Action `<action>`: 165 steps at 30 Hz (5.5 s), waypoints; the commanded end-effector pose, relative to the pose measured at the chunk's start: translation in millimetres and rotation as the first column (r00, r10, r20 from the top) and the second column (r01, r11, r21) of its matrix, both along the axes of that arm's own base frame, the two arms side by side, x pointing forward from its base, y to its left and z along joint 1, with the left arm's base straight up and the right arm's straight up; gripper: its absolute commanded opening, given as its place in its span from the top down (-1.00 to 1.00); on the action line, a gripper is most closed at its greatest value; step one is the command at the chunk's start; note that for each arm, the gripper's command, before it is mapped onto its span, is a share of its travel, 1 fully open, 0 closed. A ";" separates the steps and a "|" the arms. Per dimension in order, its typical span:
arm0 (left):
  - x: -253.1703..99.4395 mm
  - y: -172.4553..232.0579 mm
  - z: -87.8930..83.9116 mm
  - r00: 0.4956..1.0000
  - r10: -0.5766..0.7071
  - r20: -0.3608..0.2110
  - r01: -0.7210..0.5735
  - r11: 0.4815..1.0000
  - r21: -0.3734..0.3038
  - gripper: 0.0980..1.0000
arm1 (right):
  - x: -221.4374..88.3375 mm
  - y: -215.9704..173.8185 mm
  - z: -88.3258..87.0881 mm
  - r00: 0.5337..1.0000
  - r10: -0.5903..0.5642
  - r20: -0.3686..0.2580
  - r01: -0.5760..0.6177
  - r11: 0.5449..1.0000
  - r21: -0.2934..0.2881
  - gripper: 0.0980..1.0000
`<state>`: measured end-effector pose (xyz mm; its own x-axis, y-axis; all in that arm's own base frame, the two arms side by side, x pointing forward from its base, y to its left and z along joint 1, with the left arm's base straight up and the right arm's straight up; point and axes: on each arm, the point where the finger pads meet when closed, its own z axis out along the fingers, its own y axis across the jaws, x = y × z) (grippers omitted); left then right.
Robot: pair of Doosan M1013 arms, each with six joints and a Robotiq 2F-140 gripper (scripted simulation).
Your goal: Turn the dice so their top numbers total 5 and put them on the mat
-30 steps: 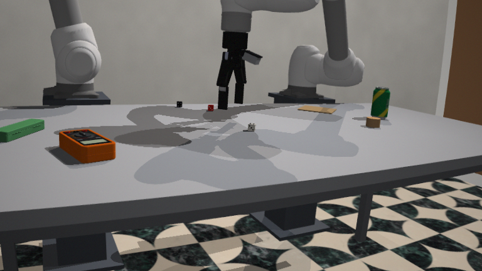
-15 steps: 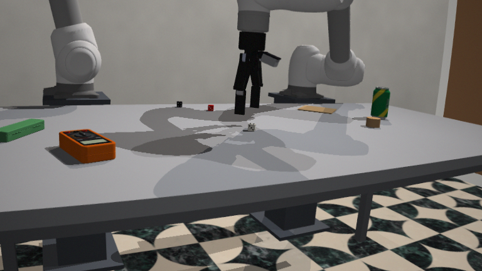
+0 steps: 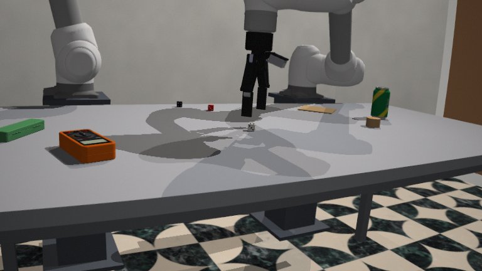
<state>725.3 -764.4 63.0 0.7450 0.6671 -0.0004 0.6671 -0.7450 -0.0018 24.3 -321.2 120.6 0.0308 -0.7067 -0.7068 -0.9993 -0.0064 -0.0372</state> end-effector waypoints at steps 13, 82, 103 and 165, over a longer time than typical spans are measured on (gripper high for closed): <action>3.3 0.1 1.8 1.000 0.000 0.002 0.000 1.000 -0.001 -1.00 | 0.1 -0.3 0.4 1.000 0.000 0.000 0.000 1.000 -0.001 -1.00; -111.2 11.8 1.8 1.000 0.000 0.002 0.000 1.000 -0.001 -1.00 | 0.1 -0.3 0.4 1.000 0.000 0.000 0.000 1.000 -0.001 -1.00; -284.0 29.5 1.8 1.000 0.000 0.002 0.000 1.000 -0.001 -1.00 | 0.1 -0.3 0.4 1.000 0.000 0.000 0.000 1.000 -0.001 -1.00; -337.5 35.0 3.3 1.000 0.000 0.002 0.000 1.000 -0.001 -1.00 | 0.1 -0.3 0.4 1.000 0.000 0.000 0.000 1.000 -0.001 -1.00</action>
<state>387.6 -729.1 63.8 0.7450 0.6671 0.0000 0.6671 -0.7450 -0.0014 24.3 -321.2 120.6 0.0308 -0.7067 -0.7068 -0.9993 -0.0064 -0.0372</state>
